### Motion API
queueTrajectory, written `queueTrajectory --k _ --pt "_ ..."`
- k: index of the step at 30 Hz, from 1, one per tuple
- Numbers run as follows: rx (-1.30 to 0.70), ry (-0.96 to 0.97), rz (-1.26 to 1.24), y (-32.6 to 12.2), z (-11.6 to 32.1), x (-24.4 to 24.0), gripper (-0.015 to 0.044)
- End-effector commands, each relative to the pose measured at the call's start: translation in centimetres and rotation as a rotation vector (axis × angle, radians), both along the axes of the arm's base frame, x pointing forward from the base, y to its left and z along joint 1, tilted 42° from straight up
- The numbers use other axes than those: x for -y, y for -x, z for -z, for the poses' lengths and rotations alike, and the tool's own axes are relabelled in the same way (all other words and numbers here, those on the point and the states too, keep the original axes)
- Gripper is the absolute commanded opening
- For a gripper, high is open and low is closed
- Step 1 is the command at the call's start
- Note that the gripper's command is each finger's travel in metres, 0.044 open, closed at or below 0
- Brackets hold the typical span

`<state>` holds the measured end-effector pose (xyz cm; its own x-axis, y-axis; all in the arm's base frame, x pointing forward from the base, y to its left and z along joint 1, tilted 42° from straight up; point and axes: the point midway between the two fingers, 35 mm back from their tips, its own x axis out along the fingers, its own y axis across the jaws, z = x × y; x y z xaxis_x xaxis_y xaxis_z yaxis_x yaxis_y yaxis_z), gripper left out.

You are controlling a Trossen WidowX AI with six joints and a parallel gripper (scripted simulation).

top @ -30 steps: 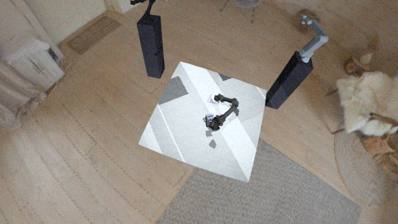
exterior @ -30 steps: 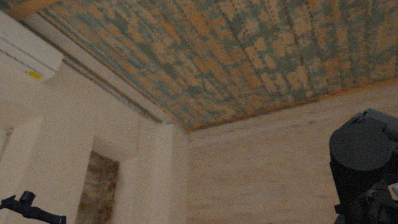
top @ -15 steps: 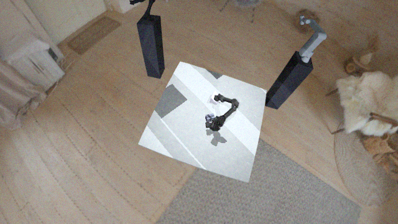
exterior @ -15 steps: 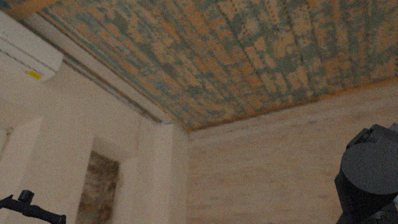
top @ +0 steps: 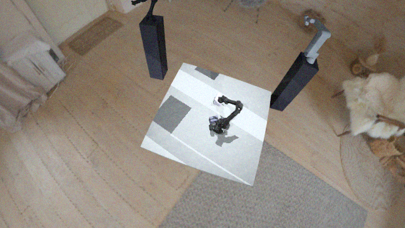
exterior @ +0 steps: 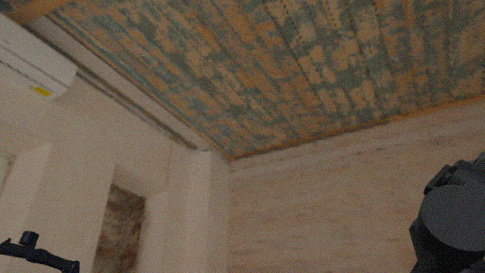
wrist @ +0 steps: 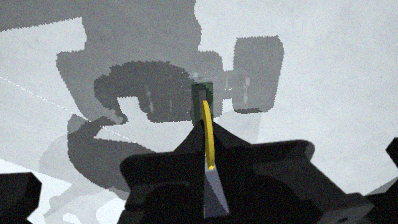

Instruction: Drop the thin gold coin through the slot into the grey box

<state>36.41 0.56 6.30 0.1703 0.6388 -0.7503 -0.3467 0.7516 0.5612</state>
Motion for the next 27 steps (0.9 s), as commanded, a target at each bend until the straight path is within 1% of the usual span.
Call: queueTrajectory --k 1,7,27 --pt "-0.001 -0.005 0.003 0.0 0.0 0.0 0.0000" --pt "-0.001 -0.004 0.003 0.0 -0.2 0.2 0.0000" --pt "-0.002 0.000 0.004 0.5 -4.0 3.7 0.0000"
